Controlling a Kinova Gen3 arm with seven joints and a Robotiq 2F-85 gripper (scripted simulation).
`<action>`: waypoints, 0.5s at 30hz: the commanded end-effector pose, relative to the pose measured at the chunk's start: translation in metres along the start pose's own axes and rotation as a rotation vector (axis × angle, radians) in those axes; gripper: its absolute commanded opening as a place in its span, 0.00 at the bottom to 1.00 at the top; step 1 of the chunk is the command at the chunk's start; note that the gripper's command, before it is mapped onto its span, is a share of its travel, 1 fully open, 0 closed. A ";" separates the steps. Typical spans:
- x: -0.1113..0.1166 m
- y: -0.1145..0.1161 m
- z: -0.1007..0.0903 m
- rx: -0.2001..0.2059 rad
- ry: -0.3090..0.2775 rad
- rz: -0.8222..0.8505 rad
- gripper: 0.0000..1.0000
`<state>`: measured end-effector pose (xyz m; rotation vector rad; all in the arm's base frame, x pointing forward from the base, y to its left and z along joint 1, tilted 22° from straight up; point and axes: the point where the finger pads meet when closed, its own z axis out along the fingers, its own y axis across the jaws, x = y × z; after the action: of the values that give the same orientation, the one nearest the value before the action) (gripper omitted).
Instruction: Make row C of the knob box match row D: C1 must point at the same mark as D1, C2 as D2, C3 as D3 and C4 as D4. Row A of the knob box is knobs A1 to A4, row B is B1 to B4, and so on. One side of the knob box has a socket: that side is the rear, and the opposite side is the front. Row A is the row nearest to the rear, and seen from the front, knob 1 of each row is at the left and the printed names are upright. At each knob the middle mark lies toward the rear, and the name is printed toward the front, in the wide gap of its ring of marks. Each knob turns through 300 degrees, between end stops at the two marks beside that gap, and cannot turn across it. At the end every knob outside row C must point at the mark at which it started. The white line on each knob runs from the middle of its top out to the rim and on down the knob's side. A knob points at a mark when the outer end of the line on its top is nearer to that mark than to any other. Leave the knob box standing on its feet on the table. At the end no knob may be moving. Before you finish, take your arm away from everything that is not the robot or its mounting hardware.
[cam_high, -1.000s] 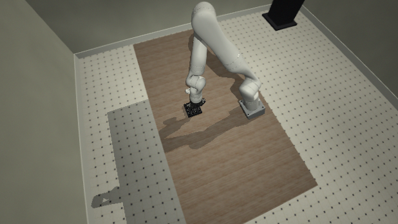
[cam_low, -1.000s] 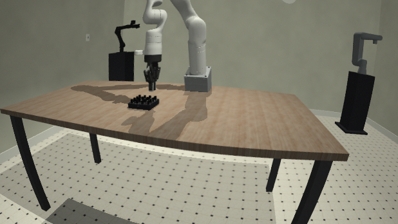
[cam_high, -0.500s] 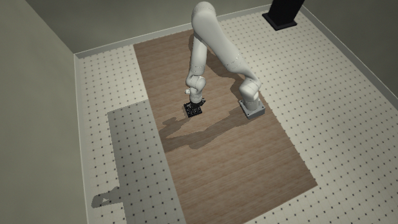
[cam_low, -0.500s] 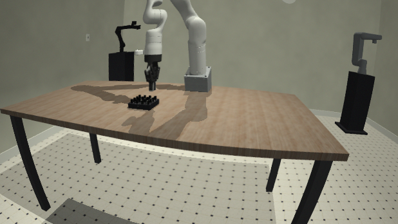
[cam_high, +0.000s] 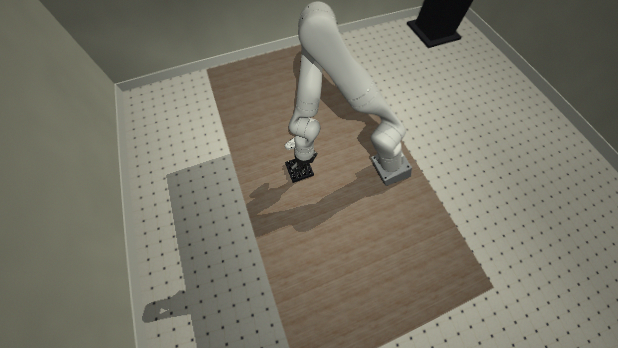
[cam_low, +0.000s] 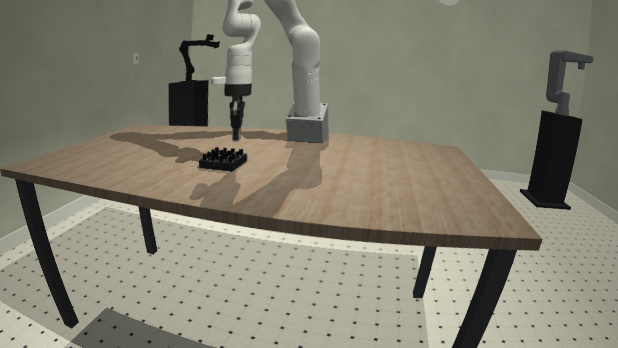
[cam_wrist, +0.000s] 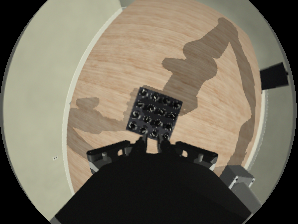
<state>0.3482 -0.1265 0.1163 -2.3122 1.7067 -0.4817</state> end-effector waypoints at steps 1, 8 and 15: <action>0.001 0.004 0.000 -0.013 -0.008 -0.052 0.19; 0.000 0.004 -0.002 -0.013 -0.010 -0.265 0.19; -0.001 0.005 -0.005 -0.013 -0.017 -0.494 0.19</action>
<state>0.3459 -0.1232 0.1194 -2.6736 1.2125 -0.5589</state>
